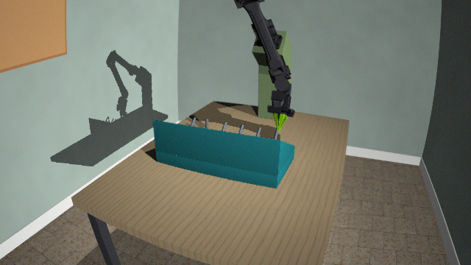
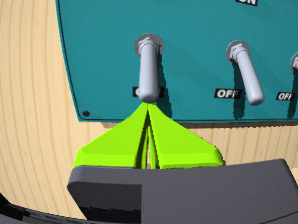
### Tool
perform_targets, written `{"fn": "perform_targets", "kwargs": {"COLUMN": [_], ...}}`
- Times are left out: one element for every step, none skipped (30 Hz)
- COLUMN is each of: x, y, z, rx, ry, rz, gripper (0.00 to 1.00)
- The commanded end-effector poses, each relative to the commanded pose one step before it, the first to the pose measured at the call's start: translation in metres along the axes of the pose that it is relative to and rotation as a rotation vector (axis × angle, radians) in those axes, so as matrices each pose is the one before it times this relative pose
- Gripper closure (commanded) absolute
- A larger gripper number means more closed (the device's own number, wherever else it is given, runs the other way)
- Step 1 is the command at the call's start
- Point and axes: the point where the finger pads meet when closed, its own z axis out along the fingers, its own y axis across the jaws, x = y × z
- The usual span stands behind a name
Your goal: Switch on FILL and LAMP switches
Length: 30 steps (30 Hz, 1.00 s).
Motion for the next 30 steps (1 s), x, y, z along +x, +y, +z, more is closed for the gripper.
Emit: {"fn": "perform_targets", "kwargs": {"x": [-0.03744, 0.00000, -0.00004, -0.00018, -0.00035, -0.00026, -0.00035, -0.00048, -0.00070, -0.00107, -0.00051, 0.00000, 0.00000, -0.00321, 0.00108, 0.00110, -0.00123, -0.00189, -0.00086, 0.00010, -0.00078, -0.00085, -0.00041, -0.00038, -0.00044, -0.00039, -0.00020, 0.00004, 0.00000, 0.00000], "y": [-0.00367, -0.00005, -0.00008, 0.00002, -0.00007, -0.00009, -0.00005, -0.00005, -0.00004, -0.00017, -0.00001, 0.00000, 0.00000, 0.00012, -0.00013, -0.00015, 0.00006, 0.00009, 0.00002, -0.00007, 0.00002, 0.00004, -0.00005, -0.00001, 0.00003, 0.00002, 0.00001, -0.00001, 0.00000, 0.00000], "z": [-0.00004, 0.00002, 0.00002, -0.00001, 0.00002, 0.00003, 0.00002, 0.00001, 0.00002, 0.00007, 0.00001, 0.00000, 0.00000, 0.00000, 0.00001, 0.00000, 0.00000, 0.00001, 0.00001, 0.00001, 0.00001, 0.00001, 0.00001, 0.00000, 0.00000, 0.00000, 0.00000, 0.00000, 0.00000, 0.00000], "rx": [0.00672, 0.00011, 0.00020, -0.00003, 0.00018, 0.00016, 0.00012, 0.00014, 0.00007, 0.00028, 0.00000, 0.00000, 0.00000, -0.00033, 0.00046, 0.00054, -0.00027, -0.00034, -0.00003, 0.00031, -0.00003, -0.00017, 0.00030, 0.00010, -0.00013, -0.00010, -0.00003, 0.00002, 0.00000, 0.00000], "ry": [-0.07484, 0.00066, 0.00075, 0.00041, 0.00001, 0.00063, 0.00048, 0.00016, -0.00055, -0.00182, 0.00048, 0.00000, 0.00000, -0.01016, 0.00678, 0.00681, -0.00245, -0.00516, -0.00127, 0.00229, -0.00137, -0.00190, -0.00042, -0.00056, -0.00106, -0.00112, -0.00053, 0.00023, 0.00000, 0.00000], "rz": [0.02217, -0.00029, -0.00033, -0.00020, 0.00001, -0.00026, -0.00021, -0.00008, 0.00026, 0.00090, -0.00022, 0.00000, 0.00000, 0.00466, -0.00313, -0.00314, 0.00112, 0.00237, 0.00058, -0.00107, 0.00062, 0.00087, 0.00018, 0.00025, 0.00049, 0.00051, 0.00024, -0.00011, 0.00000, 0.00000], "gripper": [1.00, 1.00, 1.00, 1.00, 1.00, 1.00, 1.00, 1.00, 1.00, 1.00, 1.00, 1.00, 1.00, 1.00, 1.00, 1.00, 1.00, 1.00, 1.00, 1.00, 1.00, 1.00, 1.00, 1.00, 1.00, 1.00, 1.00, 1.00, 1.00, 1.00]}}
